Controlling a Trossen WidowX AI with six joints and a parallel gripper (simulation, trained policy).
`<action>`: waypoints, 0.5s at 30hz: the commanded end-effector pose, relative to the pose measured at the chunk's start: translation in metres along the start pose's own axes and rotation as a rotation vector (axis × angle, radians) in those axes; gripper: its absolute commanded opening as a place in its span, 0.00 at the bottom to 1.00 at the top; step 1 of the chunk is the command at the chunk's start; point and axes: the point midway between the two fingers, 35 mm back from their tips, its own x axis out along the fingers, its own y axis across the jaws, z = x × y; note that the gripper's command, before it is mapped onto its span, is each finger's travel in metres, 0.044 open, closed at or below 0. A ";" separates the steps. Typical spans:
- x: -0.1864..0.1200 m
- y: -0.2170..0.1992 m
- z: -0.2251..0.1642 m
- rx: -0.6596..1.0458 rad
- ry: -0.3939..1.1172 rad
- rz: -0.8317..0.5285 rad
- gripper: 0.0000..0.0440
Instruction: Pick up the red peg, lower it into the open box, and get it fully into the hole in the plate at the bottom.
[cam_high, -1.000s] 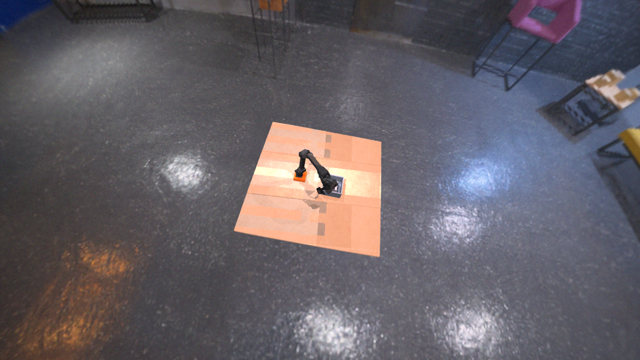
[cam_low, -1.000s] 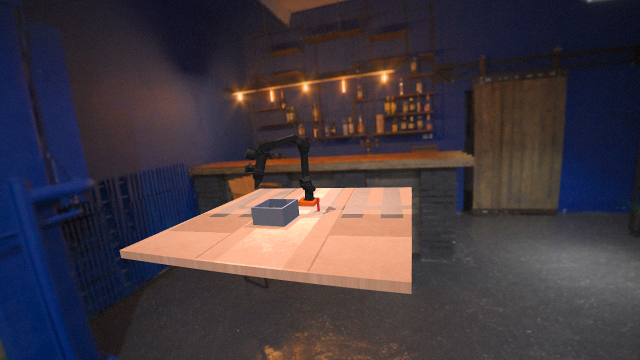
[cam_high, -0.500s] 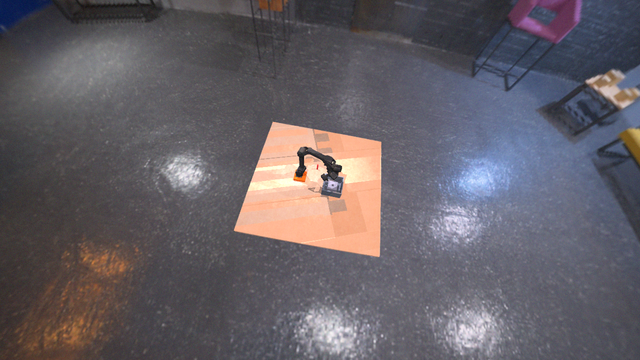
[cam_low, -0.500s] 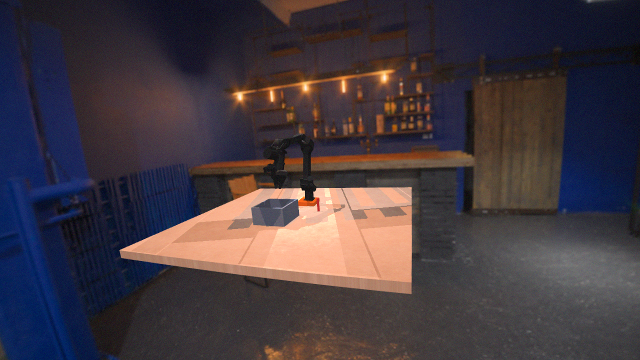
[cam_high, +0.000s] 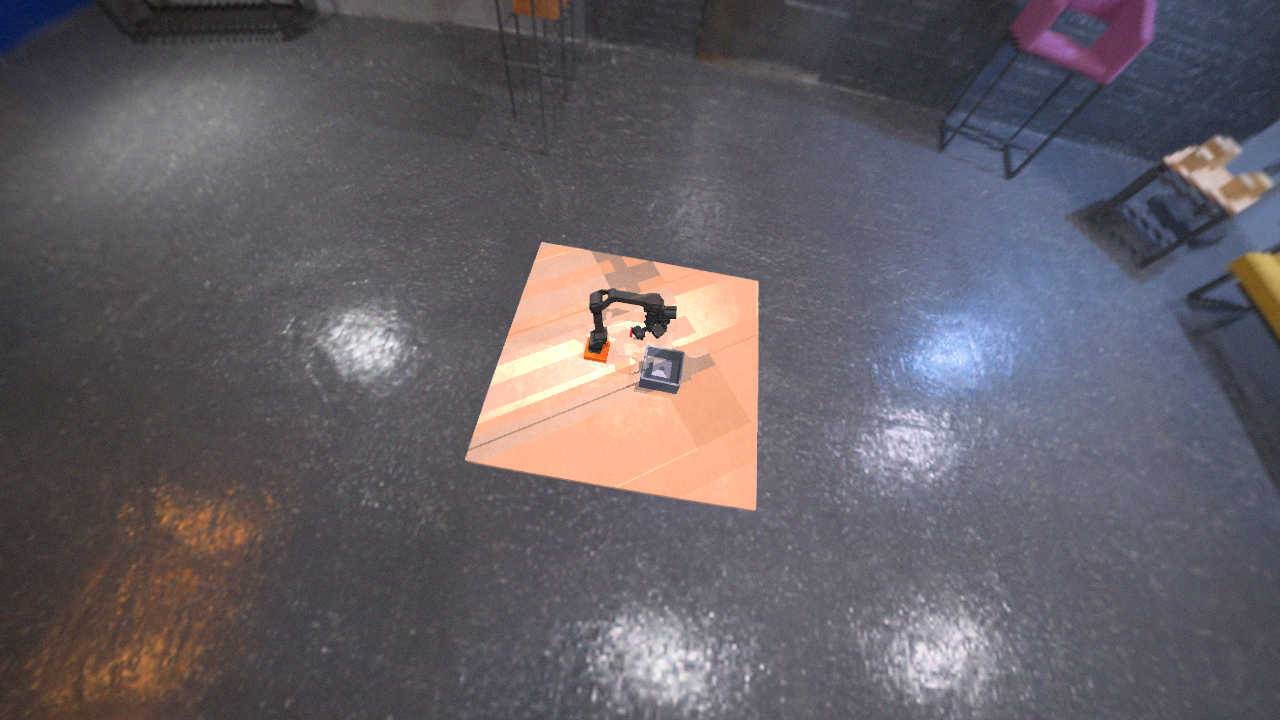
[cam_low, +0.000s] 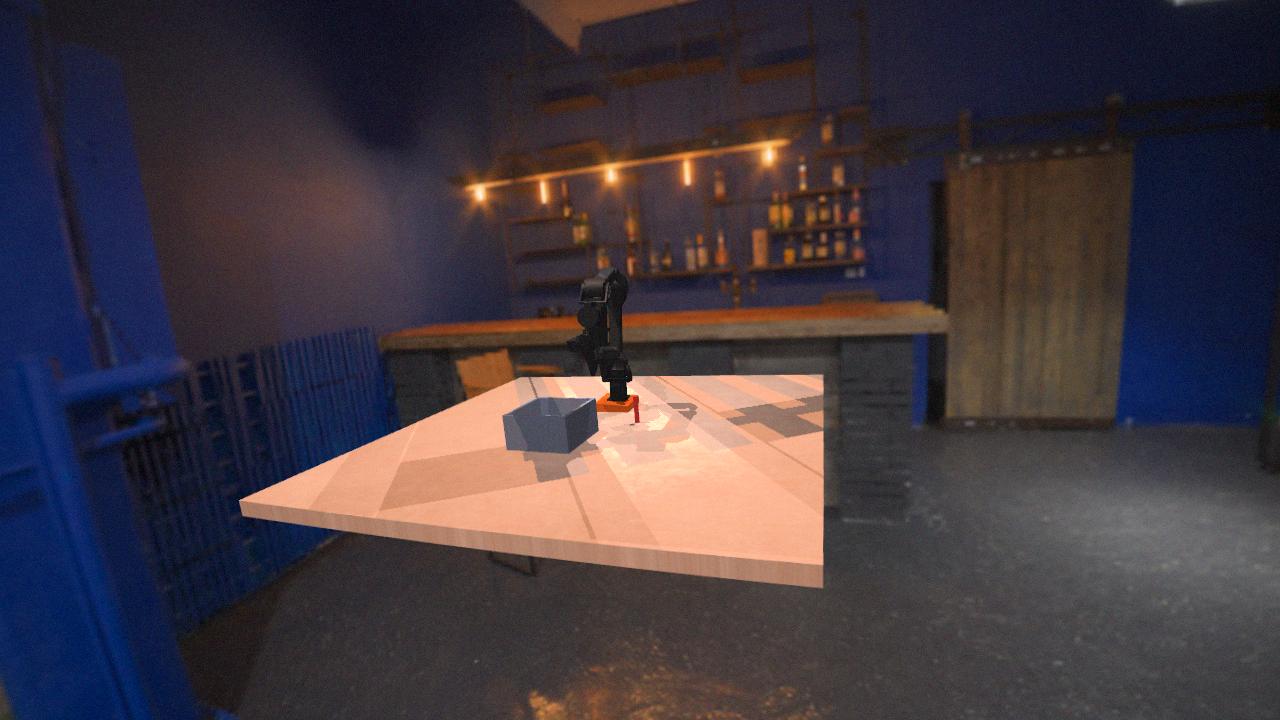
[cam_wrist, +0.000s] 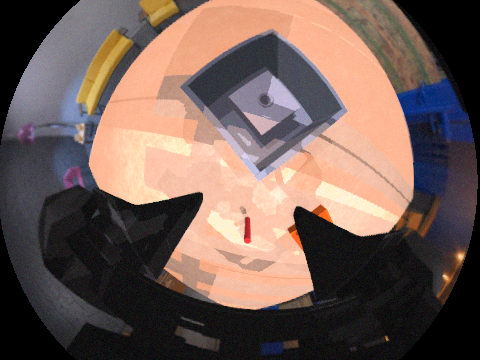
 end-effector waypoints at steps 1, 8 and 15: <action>0.004 -0.002 -0.017 0.004 0.013 -0.033 1.00; 0.020 -0.002 -0.059 0.008 0.042 -0.107 1.00; 0.045 -0.001 -0.090 -0.006 0.040 -0.148 1.00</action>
